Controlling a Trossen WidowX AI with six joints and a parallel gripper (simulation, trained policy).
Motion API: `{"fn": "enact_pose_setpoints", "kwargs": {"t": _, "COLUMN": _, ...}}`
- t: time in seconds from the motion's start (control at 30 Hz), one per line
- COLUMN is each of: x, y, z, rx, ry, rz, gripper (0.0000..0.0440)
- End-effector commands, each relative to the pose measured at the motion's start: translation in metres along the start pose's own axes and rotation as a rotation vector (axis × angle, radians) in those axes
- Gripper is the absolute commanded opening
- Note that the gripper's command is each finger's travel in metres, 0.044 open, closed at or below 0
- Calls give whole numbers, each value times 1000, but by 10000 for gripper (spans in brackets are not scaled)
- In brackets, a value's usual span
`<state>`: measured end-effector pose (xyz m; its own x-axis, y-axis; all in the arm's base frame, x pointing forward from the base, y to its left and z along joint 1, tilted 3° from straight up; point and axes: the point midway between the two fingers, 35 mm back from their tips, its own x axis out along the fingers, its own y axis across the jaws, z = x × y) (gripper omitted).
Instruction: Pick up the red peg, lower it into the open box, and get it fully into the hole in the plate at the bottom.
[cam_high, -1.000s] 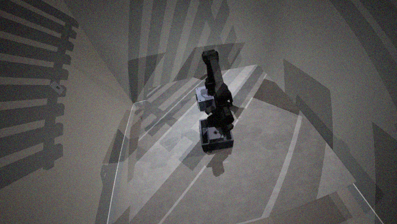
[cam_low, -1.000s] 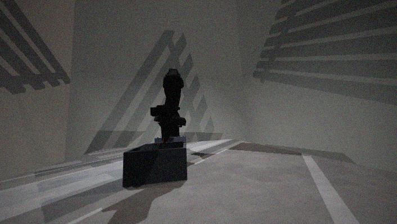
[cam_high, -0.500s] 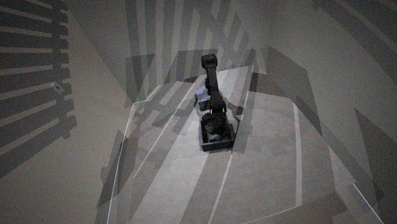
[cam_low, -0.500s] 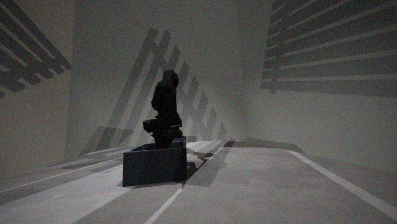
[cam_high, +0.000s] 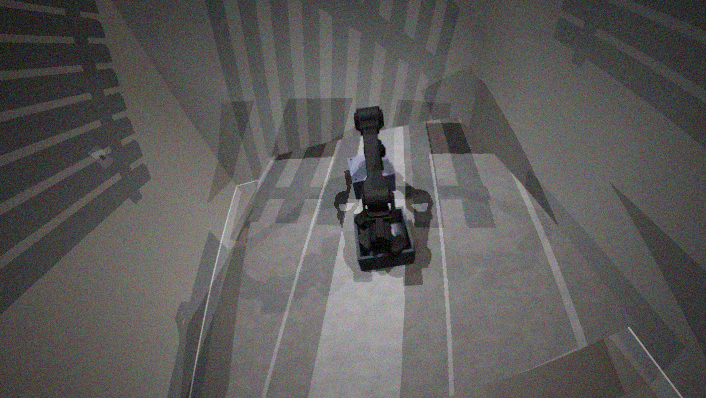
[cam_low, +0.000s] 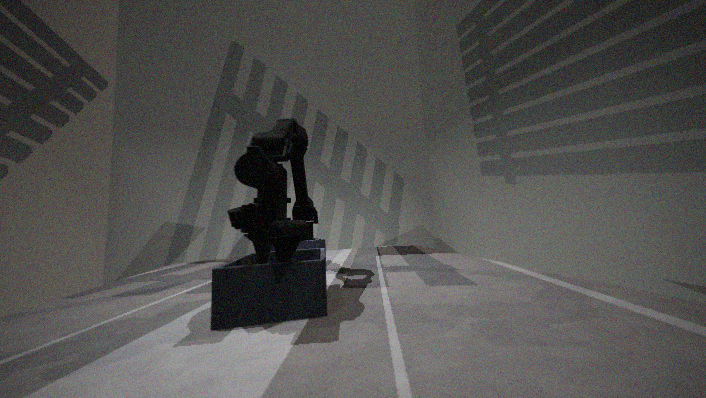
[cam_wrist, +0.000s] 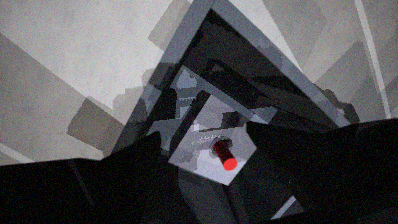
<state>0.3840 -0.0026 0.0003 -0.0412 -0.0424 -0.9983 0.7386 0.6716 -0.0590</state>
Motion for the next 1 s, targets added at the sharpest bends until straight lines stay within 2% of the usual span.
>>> {"fn": "enact_pose_setpoints", "kwargs": {"t": 0.0, "x": -5, "y": 18, "z": 12, "rx": 0, "ry": -5, "rz": 62, "gripper": 440}}
{"fn": "enact_pose_setpoints", "kwargs": {"t": 0.3, "x": -22, "y": 52, "z": 32, "rx": -17, "ry": -20, "rz": 180, "gripper": 440}}
{"fn": "enact_pose_setpoints", "kwargs": {"t": 0.97, "x": -23, "y": 53, "z": 32, "rx": -18, "ry": -21, "rz": 186, "gripper": 440}}
